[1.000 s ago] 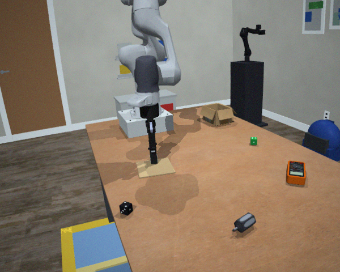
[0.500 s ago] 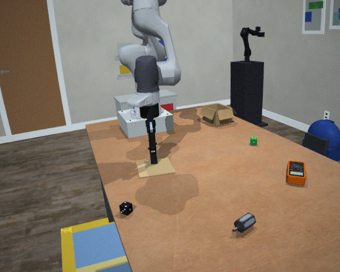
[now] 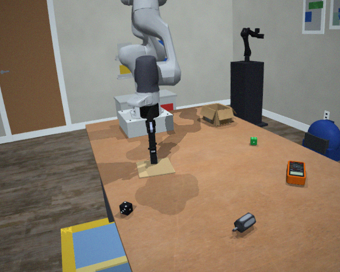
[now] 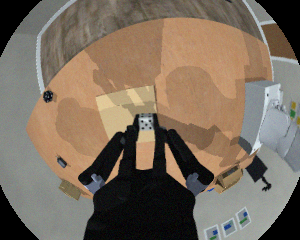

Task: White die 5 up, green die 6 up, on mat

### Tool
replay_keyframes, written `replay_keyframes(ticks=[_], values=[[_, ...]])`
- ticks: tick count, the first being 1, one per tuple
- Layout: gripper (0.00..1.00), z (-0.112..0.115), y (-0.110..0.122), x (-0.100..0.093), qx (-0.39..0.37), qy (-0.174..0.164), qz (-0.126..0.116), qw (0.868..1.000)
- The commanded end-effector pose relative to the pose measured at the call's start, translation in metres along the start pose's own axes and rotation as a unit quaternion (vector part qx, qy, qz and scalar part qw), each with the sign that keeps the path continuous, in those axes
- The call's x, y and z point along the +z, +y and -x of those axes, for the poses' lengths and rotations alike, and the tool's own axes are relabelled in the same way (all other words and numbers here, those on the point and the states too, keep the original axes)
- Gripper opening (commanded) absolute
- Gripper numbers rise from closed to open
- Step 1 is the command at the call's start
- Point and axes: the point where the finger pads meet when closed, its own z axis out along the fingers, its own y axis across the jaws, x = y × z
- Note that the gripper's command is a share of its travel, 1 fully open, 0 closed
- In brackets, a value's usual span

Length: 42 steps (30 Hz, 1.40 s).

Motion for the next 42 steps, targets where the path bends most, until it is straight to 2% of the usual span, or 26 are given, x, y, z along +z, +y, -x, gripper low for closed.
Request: replay_keyframes(ticks=[1, 11, 26, 31, 39, 42], values=[[0.29, 0.000, 0.000, 0.000, -0.001, 0.000, -0.001, 1.000], [0.35, 0.000, 0.000, 0.000, -0.001, 0.000, -0.001, 1.000], [0.35, 0.000, 0.000, -0.003, -0.001, 0.000, -0.001, 1.000], [0.35, 0.000, 0.000, -0.018, -0.001, 0.000, -0.001, 1.000], [0.35, 0.000, 0.000, -0.061, -0.001, 0.000, -0.001, 1.000], [0.35, 0.000, 0.000, -0.066, -0.001, 0.000, -0.001, 1.000]])
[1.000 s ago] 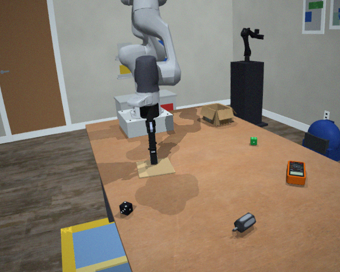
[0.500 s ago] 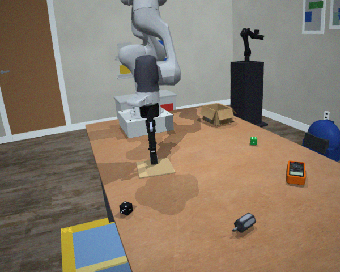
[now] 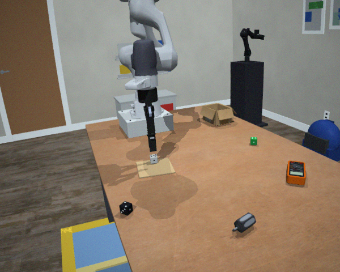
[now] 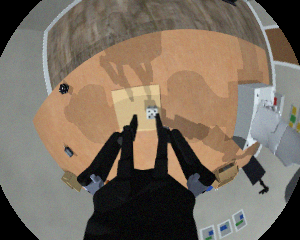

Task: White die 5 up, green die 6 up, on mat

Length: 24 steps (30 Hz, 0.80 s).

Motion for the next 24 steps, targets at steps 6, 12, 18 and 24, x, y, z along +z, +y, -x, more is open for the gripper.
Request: replay_keyframes(ticks=[6, 12, 18, 24], values=[[0.35, 0.001, 0.011, -0.025, 0.014, 0.003, 0.017, 1.000], [1.00, 0.001, 0.011, -0.028, 0.014, 0.003, 0.017, 1.000], [1.00, 0.001, 0.011, -0.028, 0.014, 0.003, 0.017, 1.000], [1.00, 0.001, 0.011, -0.028, 0.014, 0.003, 0.017, 1.000]])
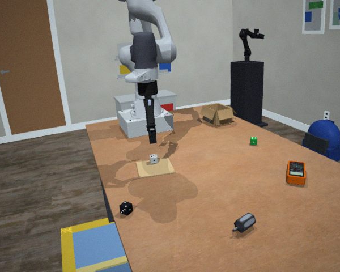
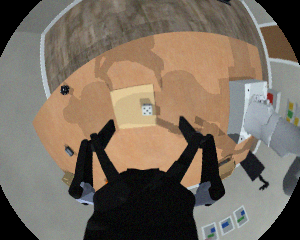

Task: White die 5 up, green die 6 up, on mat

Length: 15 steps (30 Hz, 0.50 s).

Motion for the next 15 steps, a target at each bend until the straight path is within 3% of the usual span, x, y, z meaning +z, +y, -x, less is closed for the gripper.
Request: replay_keyframes(ticks=[1, 10, 12, 15], values=[[1.00, 0.000, 0.001, -0.001, 0.006, 0.001, 0.001, 1.000], [1.00, 0.001, 0.000, 0.000, 0.001, 0.000, 0.001, 1.000], [1.00, 0.022, -0.009, -0.001, -0.033, 0.005, 0.000, 0.999], [1.00, 0.081, -0.027, -0.002, -0.118, 0.013, 0.000, 0.993]])
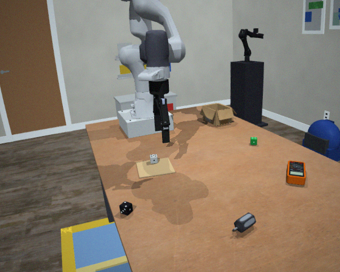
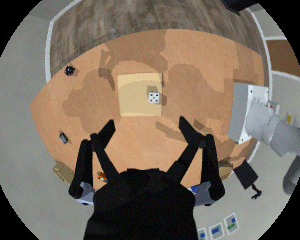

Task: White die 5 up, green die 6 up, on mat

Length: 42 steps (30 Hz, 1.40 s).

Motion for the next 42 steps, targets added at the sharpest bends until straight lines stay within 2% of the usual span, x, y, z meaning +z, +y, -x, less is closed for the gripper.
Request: replay_keyframes(ticks=[1, 2, 4, 5, 9, 11, 13, 15, 16, 17, 19, 21, 22, 23, 24, 25, 26, 29, 30, 42], values=[[1.00, 0.044, -0.016, 0.001, -0.071, 0.006, 0.004, 0.997], [1.00, 0.070, -0.023, 0.001, -0.107, 0.009, 0.003, 0.994], [1.00, 0.093, -0.028, 0.000, -0.136, 0.010, 0.003, 0.991], [1.00, 0.119, -0.031, 0.000, -0.169, 0.012, 0.003, 0.986], [1.00, 0.188, -0.034, 0.001, -0.248, 0.013, 0.002, 0.969], [1.00, 0.188, -0.034, 0.001, -0.248, 0.013, 0.002, 0.969], [1.00, 0.246, -0.028, 0.001, -0.312, 0.011, 0.001, 0.950], [1.00, 0.277, -0.022, 0.002, -0.344, 0.010, 0.001, 0.939], [1.00, 0.280, -0.021, 0.002, -0.347, 0.010, 0.001, 0.938], [1.00, 0.311, -0.012, 0.002, -0.379, 0.008, 0.001, 0.925], [1.00, 0.338, -0.003, 0.003, -0.406, 0.006, 0.001, 0.914], [1.00, 0.379, 0.014, 0.003, -0.447, 0.001, 0.001, 0.895], [1.00, 0.384, 0.016, 0.003, -0.452, 0.001, 0.001, 0.892], [1.00, 0.413, 0.031, 0.003, -0.480, -0.003, 0.001, 0.877], [1.00, 0.417, 0.033, 0.003, -0.485, -0.003, 0.001, 0.875], [1.00, 0.437, 0.045, 0.003, -0.504, -0.006, 0.001, 0.864], [1.00, 0.445, 0.050, 0.003, -0.512, -0.008, 0.001, 0.859], [1.00, 0.447, 0.051, 0.003, -0.513, -0.008, 0.001, 0.858], [0.35, 0.447, 0.051, 0.003, -0.513, -0.008, 0.001, 0.858], [0.35, 0.447, 0.051, 0.003, -0.513, -0.008, 0.001, 0.858]])
